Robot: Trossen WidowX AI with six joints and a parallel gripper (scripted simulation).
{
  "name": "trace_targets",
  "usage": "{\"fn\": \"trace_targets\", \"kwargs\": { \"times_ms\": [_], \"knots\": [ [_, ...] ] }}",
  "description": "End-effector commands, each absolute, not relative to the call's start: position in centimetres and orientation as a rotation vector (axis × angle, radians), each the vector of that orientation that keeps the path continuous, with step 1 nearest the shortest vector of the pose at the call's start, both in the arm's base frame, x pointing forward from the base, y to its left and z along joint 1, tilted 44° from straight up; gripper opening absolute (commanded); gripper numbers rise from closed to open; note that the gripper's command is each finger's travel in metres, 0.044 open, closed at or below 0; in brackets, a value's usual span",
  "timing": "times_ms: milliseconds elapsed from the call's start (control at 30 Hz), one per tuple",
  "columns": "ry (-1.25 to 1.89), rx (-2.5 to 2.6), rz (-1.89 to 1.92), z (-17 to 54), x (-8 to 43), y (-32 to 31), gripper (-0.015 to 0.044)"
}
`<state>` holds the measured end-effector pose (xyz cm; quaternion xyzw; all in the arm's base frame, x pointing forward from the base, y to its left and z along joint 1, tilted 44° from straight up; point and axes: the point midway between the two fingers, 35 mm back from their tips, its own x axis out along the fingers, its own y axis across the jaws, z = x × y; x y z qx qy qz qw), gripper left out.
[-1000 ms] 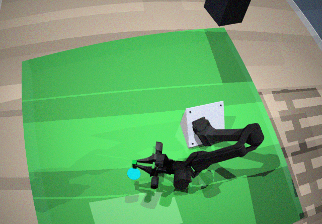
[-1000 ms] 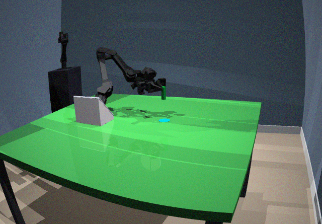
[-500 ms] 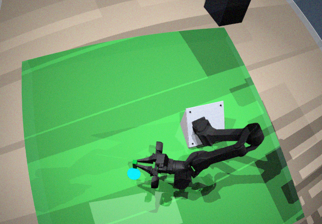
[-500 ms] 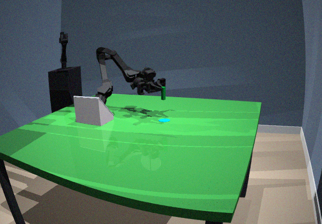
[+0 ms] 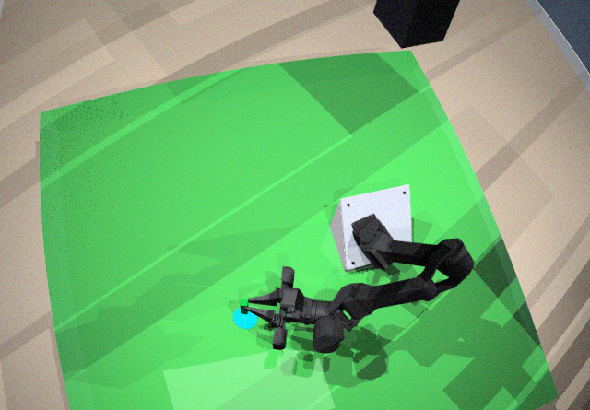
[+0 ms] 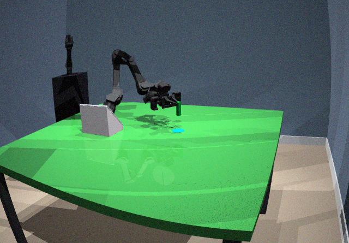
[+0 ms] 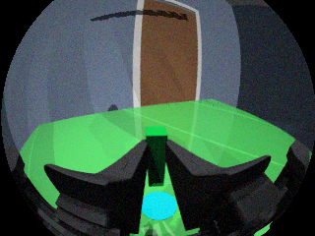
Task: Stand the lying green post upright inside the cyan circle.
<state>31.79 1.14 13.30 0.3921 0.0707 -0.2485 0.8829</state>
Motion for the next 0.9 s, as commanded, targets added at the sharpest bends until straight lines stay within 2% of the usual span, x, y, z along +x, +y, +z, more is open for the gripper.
{"fn": "trace_targets", "kwargs": {
  "times_ms": [0, 867],
  "knots": [
    [0.150, 0.816, -0.519, 12.4, 31.8, 1.9, 0.0022],
    [0.150, 0.813, -0.515, 7.8, 32.3, 6.0, 0.0022]
  ]
}}
